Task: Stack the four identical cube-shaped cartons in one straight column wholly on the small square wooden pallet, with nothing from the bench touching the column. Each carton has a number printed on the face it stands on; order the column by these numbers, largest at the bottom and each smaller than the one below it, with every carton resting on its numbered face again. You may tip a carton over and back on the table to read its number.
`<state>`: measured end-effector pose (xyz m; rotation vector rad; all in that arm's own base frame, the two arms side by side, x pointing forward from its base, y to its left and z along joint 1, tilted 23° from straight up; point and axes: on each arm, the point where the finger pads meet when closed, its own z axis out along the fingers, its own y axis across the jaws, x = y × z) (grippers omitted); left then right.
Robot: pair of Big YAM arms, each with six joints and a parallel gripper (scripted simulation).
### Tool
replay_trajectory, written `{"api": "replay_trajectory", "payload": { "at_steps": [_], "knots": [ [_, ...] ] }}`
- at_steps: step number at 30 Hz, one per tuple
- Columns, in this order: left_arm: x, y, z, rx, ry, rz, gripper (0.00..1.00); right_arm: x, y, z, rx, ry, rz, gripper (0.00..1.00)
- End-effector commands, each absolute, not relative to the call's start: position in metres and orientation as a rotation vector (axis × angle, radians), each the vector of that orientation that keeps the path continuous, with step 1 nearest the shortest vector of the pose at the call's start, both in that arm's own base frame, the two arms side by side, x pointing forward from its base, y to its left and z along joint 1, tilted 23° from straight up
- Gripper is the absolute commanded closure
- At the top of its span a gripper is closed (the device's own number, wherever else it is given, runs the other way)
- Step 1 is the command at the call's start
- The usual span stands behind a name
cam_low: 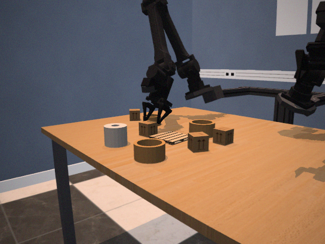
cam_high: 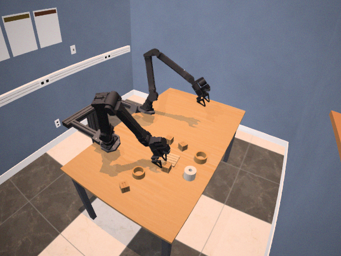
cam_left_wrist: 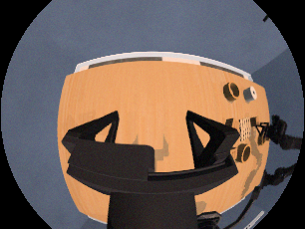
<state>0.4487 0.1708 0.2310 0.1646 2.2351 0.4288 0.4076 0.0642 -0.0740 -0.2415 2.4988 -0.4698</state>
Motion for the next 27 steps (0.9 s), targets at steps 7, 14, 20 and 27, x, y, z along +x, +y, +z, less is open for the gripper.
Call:
{"api": "replay_trajectory", "payload": {
  "at_steps": [7,14,20,27],
  "knots": [
    [0.459,0.171,0.249,0.183,2.204,0.442,0.0,0.431,0.063,-0.08,-0.235,2.472,-0.463,0.21],
    [0.459,0.171,0.249,0.183,2.204,0.442,0.0,0.437,0.062,-0.088,-0.239,2.471,-0.462,0.21],
    [0.459,0.171,0.249,0.183,2.204,0.442,0.0,0.44,0.065,-0.092,-0.252,2.469,-0.458,0.21],
    [0.459,0.171,0.249,0.183,2.204,0.442,0.0,0.447,0.056,-0.101,-0.236,2.472,-0.463,0.21]
  ]
}}
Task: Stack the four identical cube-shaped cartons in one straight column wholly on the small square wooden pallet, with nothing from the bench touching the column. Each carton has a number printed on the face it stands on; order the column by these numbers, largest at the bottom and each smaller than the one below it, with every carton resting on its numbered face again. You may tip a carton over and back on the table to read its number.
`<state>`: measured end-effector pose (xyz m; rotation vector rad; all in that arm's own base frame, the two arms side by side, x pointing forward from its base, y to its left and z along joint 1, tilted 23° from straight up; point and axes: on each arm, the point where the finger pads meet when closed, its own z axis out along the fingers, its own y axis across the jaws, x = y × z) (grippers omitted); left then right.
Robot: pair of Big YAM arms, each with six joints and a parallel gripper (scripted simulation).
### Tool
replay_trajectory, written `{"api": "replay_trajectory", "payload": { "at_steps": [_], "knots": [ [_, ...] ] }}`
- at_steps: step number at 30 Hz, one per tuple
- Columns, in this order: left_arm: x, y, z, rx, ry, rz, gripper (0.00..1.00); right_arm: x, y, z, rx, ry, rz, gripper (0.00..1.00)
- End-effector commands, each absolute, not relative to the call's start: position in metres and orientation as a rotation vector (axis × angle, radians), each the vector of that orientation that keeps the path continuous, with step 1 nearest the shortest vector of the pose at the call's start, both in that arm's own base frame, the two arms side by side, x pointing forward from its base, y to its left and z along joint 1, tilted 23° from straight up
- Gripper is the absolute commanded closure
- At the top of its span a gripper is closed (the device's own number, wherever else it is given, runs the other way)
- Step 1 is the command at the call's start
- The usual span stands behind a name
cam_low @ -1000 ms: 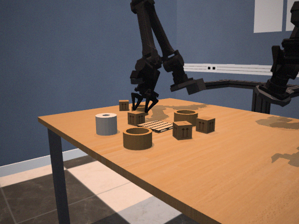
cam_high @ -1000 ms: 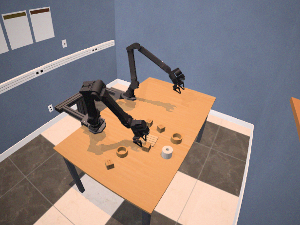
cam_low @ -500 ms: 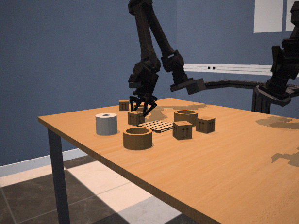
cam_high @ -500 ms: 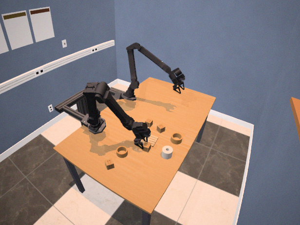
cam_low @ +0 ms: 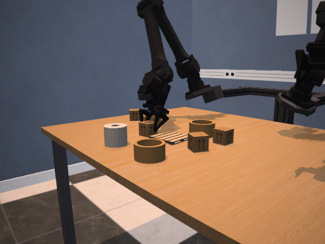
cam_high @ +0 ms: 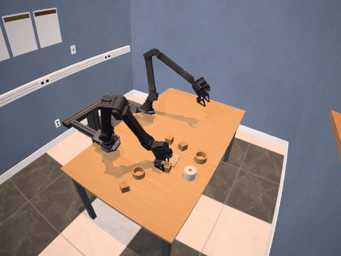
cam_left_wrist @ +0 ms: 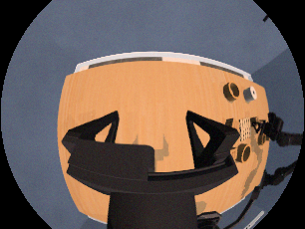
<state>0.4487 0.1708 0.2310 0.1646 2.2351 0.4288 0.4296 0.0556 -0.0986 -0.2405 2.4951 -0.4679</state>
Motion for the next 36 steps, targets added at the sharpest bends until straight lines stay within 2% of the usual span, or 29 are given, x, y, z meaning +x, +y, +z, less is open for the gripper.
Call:
{"api": "replay_trajectory", "payload": {
  "at_steps": [1,9,10,12,13,15,16,29,33,36],
  "knots": [
    [0.459,0.171,0.249,0.183,2.204,0.442,0.0,0.447,0.055,-0.102,-0.236,2.472,-0.463,0.21],
    [0.459,0.171,0.249,0.183,2.204,0.442,0.0,0.448,0.06,-0.104,-0.252,2.468,-0.459,0.21],
    [0.459,0.171,0.249,0.183,2.204,0.442,0.0,0.448,0.06,-0.104,-0.245,2.468,-0.457,0.29],
    [0.459,0.171,0.249,0.183,2.204,0.442,0.0,0.448,0.06,-0.104,-0.245,2.468,-0.457,0.29],
    [0.459,0.171,0.249,0.183,2.204,0.442,0.0,0.448,0.06,-0.104,-0.245,2.468,-0.457,0.34],
    [0.459,0.171,0.249,0.183,2.204,0.442,0.0,0.44,0.058,-0.107,-0.25,2.481,-0.462,0.34],
    [0.459,0.171,0.249,0.183,2.204,0.442,0.0,0.44,0.058,-0.107,-0.25,2.481,-0.462,0.38],
    [0.459,0.171,0.249,0.183,2.204,0.442,0.0,0.441,0.058,-0.1,-0.242,2.467,-0.456,0.51],
    [0.459,0.171,0.249,0.183,2.204,0.442,0.0,0.439,0.058,-0.101,-0.242,2.469,-0.456,0.96],
    [0.459,0.171,0.249,0.183,2.204,0.442,0.0,0.436,0.065,-0.094,-0.246,2.472,-0.45,0.62]
  ]
}}
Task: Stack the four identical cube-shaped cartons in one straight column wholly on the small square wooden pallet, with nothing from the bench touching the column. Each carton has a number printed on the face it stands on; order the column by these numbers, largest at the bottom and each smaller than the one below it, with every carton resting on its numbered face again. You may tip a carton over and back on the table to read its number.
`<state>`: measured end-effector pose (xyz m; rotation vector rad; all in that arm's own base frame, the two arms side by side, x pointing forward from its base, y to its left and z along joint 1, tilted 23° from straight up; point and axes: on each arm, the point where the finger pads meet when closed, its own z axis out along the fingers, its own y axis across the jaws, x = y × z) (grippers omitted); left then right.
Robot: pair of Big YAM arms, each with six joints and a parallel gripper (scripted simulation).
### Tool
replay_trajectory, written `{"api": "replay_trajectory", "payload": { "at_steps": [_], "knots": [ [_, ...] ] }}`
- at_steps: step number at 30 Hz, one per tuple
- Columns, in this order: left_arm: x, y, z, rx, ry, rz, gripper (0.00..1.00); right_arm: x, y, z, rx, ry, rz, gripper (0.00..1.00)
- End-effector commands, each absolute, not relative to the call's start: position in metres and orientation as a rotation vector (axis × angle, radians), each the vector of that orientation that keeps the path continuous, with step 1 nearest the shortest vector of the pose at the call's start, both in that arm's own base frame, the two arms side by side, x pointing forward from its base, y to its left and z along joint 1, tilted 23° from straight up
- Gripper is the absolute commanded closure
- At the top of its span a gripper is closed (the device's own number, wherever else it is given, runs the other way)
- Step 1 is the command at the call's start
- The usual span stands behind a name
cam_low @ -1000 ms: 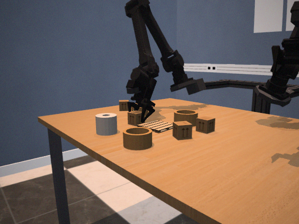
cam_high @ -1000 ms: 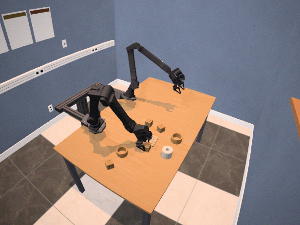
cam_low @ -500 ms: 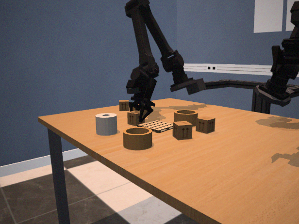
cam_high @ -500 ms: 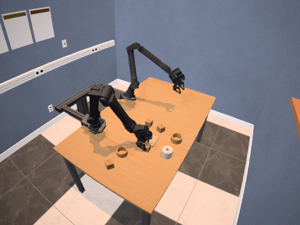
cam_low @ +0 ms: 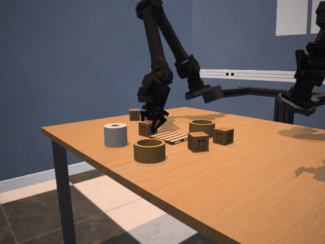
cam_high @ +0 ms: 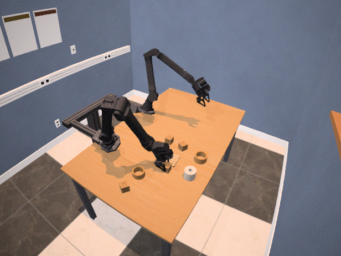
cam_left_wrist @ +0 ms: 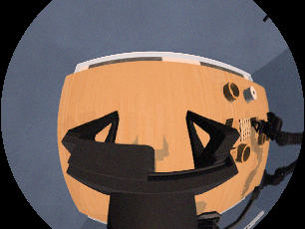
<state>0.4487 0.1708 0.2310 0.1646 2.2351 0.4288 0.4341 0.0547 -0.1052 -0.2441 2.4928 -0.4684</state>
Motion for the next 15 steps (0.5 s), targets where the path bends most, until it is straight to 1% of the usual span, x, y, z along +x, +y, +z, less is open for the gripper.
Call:
{"api": "replay_trajectory", "payload": {
  "at_steps": [1,5,15],
  "knots": [
    [0.459,0.171,0.249,0.183,2.204,0.442,0.0,0.433,0.065,-0.091,-0.247,2.477,-0.455,0.51],
    [0.459,0.171,0.249,0.183,2.204,0.442,0.0,0.434,0.077,-0.062,-0.243,2.469,-0.451,0.5],
    [0.459,0.171,0.249,0.183,2.204,0.442,0.0,0.439,0.084,-0.049,-0.234,2.459,-0.441,0.5]
  ]
}}
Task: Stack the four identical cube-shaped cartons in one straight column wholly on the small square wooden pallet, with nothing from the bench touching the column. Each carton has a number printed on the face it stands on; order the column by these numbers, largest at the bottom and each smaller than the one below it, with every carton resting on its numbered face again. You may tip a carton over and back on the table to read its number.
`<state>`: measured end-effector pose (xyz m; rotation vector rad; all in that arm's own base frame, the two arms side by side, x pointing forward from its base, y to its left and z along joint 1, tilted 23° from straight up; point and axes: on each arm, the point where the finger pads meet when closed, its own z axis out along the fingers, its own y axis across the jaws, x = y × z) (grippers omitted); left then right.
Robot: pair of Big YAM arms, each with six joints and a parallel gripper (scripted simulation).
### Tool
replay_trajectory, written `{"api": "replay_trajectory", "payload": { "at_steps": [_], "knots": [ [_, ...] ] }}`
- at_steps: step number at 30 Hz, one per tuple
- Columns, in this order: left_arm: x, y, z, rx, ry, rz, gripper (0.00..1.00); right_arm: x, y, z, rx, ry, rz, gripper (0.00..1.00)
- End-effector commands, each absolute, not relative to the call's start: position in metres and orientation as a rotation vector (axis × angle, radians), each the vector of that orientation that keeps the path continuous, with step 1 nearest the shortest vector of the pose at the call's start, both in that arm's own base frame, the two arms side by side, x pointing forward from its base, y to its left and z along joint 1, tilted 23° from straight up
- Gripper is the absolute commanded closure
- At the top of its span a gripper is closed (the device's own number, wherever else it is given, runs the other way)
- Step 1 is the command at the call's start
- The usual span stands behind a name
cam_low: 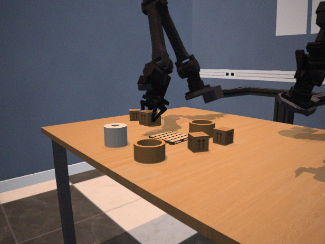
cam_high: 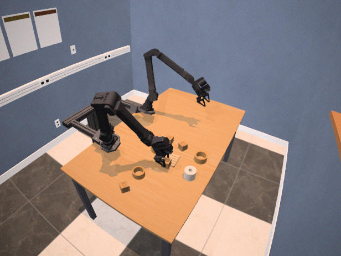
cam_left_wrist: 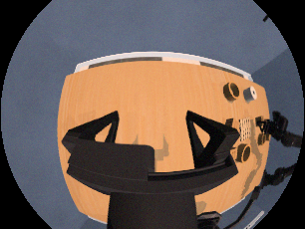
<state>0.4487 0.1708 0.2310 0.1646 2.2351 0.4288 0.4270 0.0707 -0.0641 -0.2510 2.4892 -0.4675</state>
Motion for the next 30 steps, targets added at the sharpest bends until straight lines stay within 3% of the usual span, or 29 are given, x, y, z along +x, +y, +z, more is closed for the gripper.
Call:
{"api": "replay_trajectory", "payload": {
  "at_steps": [1,19,30],
  "knots": [
    [0.459,0.171,0.249,0.183,2.204,0.442,0.0,0.438,0.086,-0.048,-0.22,2.462,-0.436,0.5],
    [0.459,0.171,0.249,0.183,2.204,0.442,0.0,0.379,0.235,0.115,-0.165,2.476,-0.414,0.5],
    [0.459,0.171,0.249,0.183,2.204,0.442,0.0,0.362,0.286,0.157,-0.236,2.487,-0.462,0.5]
  ]
}}
